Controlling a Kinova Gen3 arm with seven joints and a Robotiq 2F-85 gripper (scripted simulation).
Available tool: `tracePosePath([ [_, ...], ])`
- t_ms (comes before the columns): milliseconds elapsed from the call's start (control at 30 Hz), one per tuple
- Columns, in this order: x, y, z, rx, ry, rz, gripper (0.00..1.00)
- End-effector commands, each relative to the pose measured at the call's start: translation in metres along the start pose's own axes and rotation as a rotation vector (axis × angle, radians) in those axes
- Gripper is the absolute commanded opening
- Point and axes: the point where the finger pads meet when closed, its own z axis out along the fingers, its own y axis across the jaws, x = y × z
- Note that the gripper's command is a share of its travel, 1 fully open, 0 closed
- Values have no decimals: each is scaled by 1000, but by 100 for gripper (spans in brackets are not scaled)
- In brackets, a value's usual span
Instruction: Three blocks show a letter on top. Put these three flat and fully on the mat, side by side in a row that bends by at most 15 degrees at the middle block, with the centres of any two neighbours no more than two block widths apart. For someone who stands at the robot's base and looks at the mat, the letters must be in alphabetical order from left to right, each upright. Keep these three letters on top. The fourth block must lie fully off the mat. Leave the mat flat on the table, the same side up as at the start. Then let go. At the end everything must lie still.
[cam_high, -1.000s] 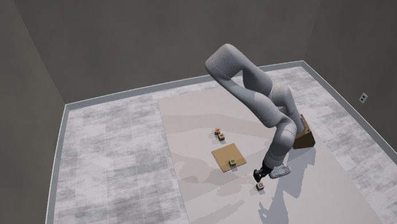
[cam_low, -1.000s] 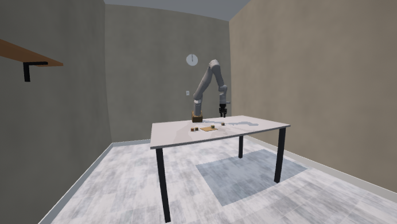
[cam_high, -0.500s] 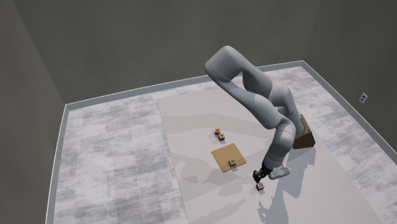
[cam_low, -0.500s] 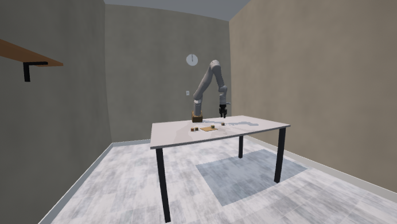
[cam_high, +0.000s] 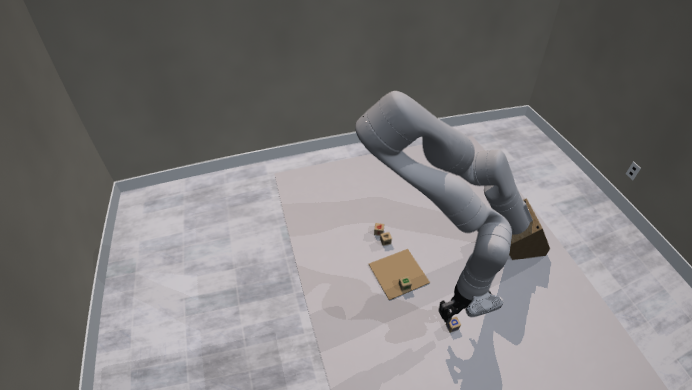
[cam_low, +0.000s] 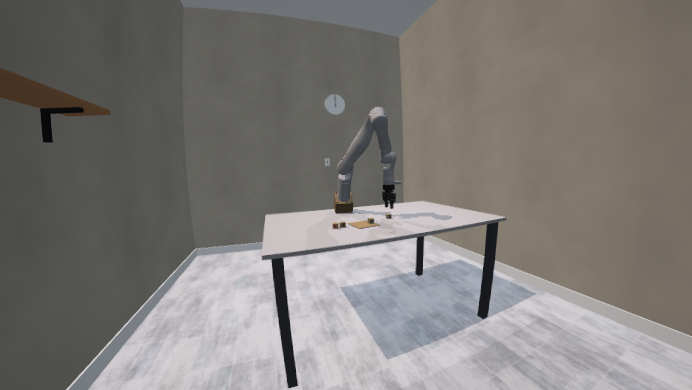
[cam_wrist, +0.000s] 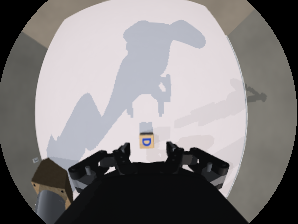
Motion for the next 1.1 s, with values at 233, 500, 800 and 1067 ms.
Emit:
tracePosePath([
  [233,-2,-3,13,6,-7,-4,67],
  [500,-2,-3,22,6,-7,-4,67],
  [800,-2,-3,26,6,-7,-4,67],
  [1067,-2,-3,26,6,-7,-4,67],
])
